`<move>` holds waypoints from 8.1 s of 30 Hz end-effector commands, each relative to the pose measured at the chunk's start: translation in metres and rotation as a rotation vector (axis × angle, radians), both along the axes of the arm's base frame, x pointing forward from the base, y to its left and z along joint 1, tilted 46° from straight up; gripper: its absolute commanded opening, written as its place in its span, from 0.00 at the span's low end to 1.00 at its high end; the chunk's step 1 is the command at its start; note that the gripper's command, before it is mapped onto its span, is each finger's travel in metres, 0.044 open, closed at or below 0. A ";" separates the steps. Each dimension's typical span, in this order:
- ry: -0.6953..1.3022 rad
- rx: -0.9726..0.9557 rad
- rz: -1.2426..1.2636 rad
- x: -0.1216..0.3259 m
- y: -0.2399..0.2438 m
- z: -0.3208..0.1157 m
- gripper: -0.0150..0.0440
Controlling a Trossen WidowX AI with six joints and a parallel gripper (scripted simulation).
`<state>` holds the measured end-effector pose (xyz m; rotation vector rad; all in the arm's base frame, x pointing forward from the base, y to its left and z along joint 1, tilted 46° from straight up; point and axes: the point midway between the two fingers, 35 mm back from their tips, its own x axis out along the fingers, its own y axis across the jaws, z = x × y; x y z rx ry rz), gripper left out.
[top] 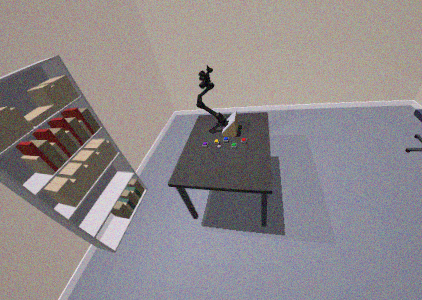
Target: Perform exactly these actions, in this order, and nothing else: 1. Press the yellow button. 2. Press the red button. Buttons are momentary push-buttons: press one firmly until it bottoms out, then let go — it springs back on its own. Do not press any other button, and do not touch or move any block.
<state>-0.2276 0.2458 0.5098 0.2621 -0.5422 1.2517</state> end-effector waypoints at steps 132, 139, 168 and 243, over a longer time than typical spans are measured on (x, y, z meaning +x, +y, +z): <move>1.331 -1.786 -1.569 0.451 -0.288 -0.467 0.29; 1.331 -1.801 -1.567 0.444 -0.266 -0.445 0.29; 1.350 -1.796 -1.496 0.420 -0.068 -0.532 0.29; 1.339 -1.791 -1.551 0.391 -0.071 -0.645 0.33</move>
